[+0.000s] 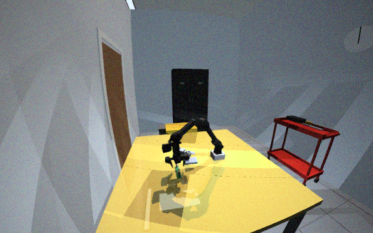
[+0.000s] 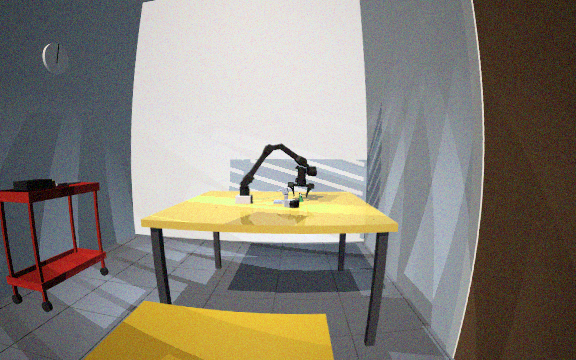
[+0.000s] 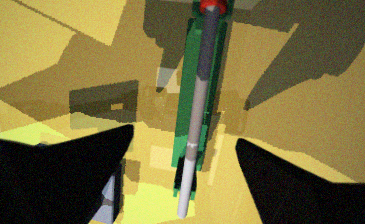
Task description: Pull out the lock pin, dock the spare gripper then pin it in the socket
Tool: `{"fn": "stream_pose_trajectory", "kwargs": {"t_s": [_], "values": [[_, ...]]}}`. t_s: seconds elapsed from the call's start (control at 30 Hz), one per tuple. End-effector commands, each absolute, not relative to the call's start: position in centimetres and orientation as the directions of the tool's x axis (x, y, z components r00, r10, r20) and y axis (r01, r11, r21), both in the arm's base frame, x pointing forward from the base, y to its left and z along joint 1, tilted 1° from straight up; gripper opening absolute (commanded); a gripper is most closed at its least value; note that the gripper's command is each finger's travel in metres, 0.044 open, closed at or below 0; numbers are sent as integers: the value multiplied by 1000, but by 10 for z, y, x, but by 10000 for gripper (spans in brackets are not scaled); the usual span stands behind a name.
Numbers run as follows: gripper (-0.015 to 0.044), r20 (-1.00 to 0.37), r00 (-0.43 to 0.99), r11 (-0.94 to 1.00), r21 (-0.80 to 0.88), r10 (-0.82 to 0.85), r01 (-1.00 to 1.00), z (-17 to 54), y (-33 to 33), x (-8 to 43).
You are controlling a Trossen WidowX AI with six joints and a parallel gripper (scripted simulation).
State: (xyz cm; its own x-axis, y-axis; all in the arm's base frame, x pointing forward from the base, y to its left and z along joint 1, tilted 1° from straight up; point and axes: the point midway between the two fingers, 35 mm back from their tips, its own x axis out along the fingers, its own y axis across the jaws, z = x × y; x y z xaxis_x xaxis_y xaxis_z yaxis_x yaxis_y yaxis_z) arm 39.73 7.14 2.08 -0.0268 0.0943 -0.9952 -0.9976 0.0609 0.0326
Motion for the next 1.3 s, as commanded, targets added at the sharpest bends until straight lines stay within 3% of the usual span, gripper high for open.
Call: {"fn": "stream_pose_trajectory", "kwargs": {"t_s": [0.0,1.27], "values": [[440,-995,-25,61,31,95,-998,32,71,397],[440,-992,-89,61,94,85,-994,101,70,386]]}}
